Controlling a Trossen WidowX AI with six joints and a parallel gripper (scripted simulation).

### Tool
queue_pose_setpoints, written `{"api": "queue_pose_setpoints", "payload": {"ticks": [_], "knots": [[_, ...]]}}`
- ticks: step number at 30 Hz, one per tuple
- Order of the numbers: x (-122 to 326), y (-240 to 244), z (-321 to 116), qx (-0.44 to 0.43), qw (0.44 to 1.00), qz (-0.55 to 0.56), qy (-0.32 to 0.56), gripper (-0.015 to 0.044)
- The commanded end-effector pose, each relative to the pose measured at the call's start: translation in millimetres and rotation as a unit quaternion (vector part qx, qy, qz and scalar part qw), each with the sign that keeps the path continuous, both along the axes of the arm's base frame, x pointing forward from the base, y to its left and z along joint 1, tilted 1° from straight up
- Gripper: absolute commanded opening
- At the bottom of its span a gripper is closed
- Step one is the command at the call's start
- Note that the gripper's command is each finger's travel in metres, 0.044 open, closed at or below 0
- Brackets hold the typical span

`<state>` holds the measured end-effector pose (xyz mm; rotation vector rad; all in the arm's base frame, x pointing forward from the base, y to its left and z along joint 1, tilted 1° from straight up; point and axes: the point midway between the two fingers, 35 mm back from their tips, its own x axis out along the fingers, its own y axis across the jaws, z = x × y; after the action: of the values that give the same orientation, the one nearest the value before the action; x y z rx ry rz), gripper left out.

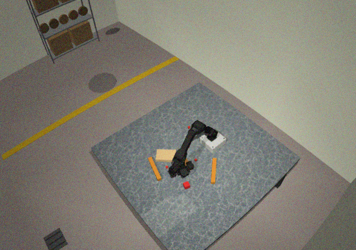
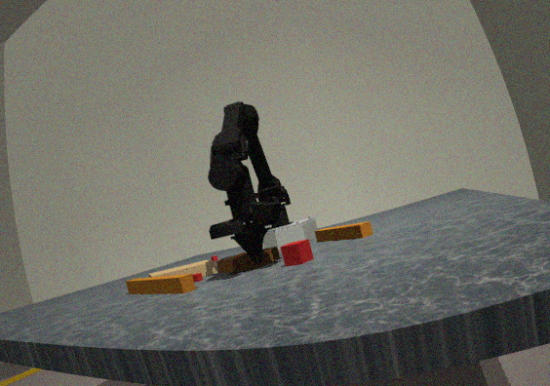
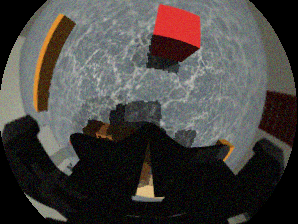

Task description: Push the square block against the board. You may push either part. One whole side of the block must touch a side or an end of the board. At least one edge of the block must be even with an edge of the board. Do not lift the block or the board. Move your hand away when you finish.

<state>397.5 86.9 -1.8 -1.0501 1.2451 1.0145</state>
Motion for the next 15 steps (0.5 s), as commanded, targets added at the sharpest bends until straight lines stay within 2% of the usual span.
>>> {"api": "queue_pose_setpoints", "payload": {"ticks": [1, 15], "knots": [[-3, -7, -3, -0.004, 1.0, 0.001, 0.006, 0.0], [-6, -19, -4, -0.004, 1.0, 0.001, 0.006, 0.0]]}}
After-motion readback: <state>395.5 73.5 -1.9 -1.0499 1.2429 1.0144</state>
